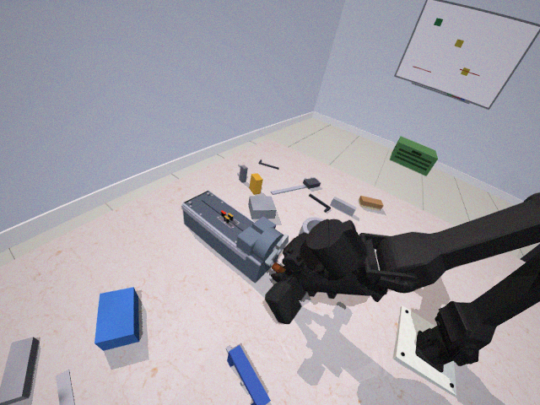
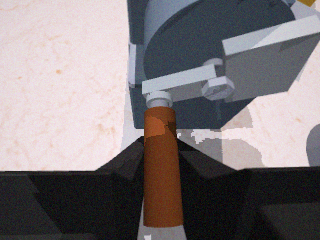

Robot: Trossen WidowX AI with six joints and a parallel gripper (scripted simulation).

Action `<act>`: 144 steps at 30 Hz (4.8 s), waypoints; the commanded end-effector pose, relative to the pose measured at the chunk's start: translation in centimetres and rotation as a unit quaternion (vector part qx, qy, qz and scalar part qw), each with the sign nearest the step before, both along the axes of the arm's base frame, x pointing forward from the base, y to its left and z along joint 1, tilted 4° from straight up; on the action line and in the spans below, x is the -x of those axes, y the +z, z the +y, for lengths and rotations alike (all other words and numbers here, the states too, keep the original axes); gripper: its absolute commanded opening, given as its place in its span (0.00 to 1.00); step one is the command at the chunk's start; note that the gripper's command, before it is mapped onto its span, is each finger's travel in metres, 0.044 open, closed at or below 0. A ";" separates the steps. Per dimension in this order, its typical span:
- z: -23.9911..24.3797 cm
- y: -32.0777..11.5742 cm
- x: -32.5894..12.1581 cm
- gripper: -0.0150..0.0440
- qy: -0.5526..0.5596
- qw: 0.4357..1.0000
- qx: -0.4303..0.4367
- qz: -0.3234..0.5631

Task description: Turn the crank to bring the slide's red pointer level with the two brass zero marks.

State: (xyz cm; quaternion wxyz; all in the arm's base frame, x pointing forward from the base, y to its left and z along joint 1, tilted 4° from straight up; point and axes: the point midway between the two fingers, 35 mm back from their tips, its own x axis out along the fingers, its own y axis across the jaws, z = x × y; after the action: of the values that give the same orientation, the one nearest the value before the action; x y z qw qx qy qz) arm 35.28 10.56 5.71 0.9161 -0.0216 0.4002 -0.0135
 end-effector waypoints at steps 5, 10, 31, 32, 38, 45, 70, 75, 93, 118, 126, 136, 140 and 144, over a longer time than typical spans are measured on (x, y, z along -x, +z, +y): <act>0.5 1.2 0.0 0.25 0.003 1.000 -0.004 -0.007; 0.5 1.6 0.0 0.25 0.003 1.000 -0.004 -0.007; -0.5 3.7 0.0 0.25 0.003 1.000 -0.003 -0.007; -0.6 3.8 0.0 0.25 0.003 1.000 -0.003 -0.007; -1.2 4.2 0.0 0.25 0.003 1.000 -0.003 -0.007; -1.9 4.4 0.0 0.25 0.003 1.000 -0.003 -0.007; -3.7 4.3 0.0 0.25 0.003 1.000 -0.002 -0.007; -3.9 4.2 0.0 0.25 0.003 1.000 -0.002 -0.007; -4.4 3.8 0.0 0.25 0.003 1.000 -0.001 -0.007; -5.3 2.8 0.0 0.25 0.003 1.000 -0.001 -0.008; -5.6 2.2 0.0 0.25 0.003 1.000 -0.001 -0.008; -5.9 1.2 0.0 0.25 0.003 1.000 -0.001 -0.007; -5.9 0.7 0.0 0.25 0.003 1.000 -0.001 -0.007; -5.8 0.0 0.0 0.25 0.003 1.000 -0.001 -0.007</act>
State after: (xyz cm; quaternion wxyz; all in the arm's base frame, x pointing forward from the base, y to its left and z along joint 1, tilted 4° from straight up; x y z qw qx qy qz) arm 35.25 4.81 6.55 0.9213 -0.0206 0.3882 -0.0096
